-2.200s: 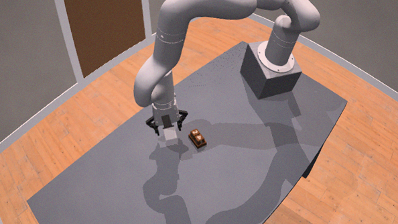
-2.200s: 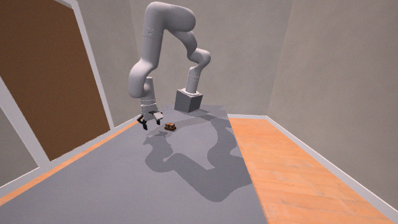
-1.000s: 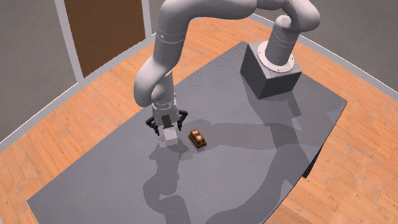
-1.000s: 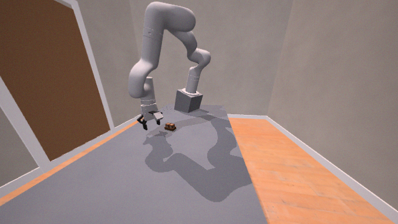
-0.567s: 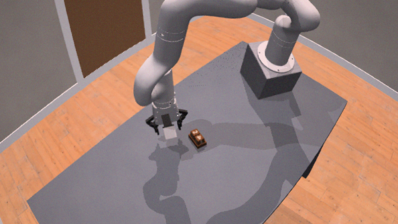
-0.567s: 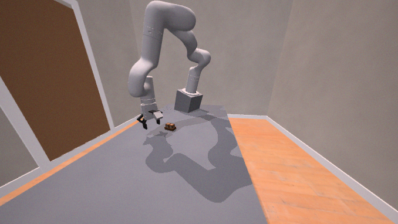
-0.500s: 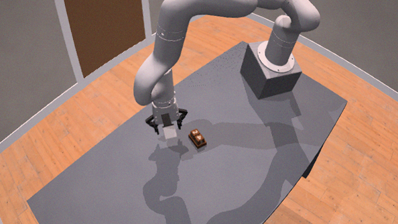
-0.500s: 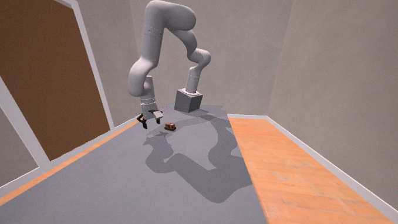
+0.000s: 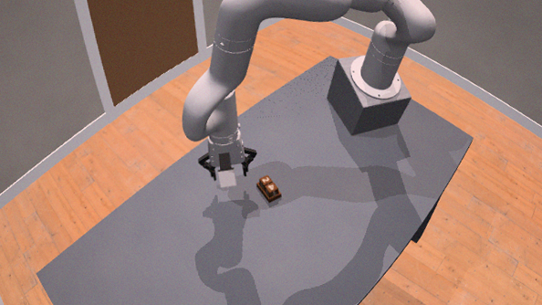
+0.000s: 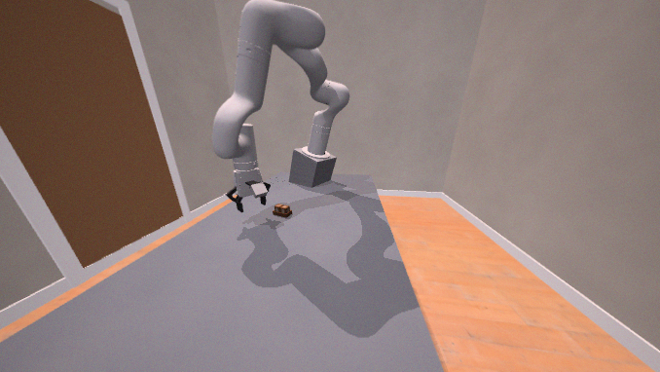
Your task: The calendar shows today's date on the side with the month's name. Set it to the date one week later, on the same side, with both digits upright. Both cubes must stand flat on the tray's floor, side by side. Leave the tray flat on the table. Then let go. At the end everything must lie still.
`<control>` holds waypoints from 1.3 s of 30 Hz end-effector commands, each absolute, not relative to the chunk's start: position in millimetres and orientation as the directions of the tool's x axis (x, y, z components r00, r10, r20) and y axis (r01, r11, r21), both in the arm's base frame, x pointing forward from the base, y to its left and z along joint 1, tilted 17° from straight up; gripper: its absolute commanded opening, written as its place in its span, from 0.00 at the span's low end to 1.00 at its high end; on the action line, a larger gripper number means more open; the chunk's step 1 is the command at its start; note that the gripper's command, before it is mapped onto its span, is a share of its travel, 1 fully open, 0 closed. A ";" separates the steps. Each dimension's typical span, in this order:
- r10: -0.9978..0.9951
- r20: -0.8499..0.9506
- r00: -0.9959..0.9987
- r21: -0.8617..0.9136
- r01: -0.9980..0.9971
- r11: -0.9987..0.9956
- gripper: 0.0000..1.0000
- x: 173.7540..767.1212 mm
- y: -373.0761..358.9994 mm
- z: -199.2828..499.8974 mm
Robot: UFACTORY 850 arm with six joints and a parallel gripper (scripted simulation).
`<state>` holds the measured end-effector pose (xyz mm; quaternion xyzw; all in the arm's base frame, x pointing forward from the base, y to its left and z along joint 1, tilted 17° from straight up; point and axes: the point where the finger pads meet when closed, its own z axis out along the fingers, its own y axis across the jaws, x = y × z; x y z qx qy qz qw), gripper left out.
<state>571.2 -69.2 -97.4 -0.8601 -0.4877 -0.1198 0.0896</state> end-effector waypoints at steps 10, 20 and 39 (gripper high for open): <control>0.756 0.285 0.589 -0.072 0.800 -0.596 1.00 548.1 -67.4 -98.9; 0.605 0.262 0.752 -0.133 0.649 -0.749 1.00 541.0 -66.7 -99.5; 0.423 0.226 0.877 -0.188 0.466 -0.865 1.00 509.5 -63.7 -102.5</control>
